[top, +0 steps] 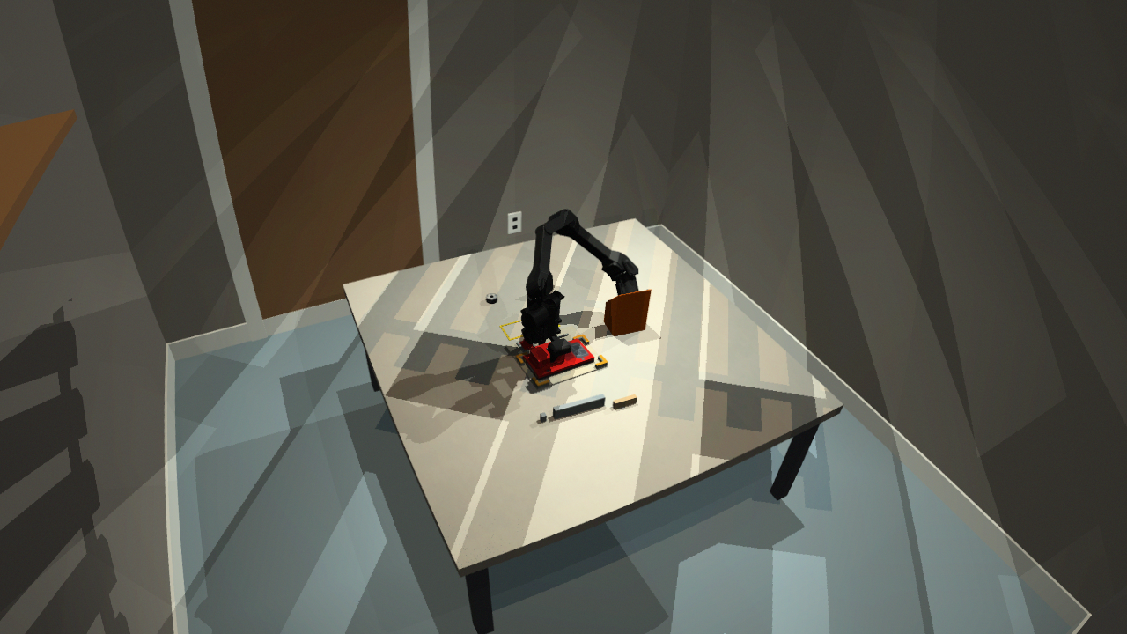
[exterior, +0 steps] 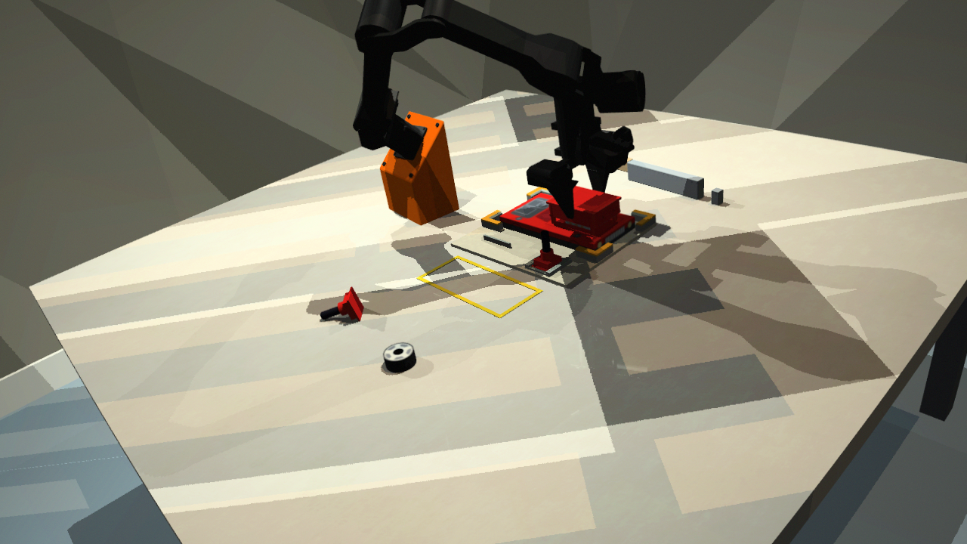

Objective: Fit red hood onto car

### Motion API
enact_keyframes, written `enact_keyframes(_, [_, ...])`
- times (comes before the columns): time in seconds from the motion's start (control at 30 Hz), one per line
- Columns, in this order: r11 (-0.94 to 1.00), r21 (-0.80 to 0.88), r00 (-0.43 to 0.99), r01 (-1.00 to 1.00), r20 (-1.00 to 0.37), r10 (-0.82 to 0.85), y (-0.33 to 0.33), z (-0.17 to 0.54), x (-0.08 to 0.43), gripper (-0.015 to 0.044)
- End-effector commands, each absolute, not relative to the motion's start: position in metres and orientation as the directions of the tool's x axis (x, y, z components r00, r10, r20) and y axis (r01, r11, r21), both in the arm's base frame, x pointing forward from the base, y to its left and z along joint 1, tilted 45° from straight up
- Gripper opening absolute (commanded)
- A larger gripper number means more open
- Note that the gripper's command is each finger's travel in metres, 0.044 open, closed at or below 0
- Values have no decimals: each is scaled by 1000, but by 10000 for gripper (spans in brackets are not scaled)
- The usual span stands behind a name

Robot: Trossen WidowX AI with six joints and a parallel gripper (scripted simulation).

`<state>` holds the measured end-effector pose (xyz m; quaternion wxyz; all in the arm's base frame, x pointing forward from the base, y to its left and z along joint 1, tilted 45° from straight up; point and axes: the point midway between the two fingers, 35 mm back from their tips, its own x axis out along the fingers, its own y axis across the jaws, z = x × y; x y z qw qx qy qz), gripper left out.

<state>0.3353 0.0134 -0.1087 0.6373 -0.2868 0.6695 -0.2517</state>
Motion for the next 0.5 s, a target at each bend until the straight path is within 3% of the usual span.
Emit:
enact_keyframes(0.0, [709,-703,-48,-59,-707,-705,4,-116,332,0])
enact_keyframes(0.23, [709,-703,-40,-60,-708,-705,7,-114,333,0])
enact_keyframes(0.47, [709,-702,-23,-63,-709,-705,13,-109,335,184])
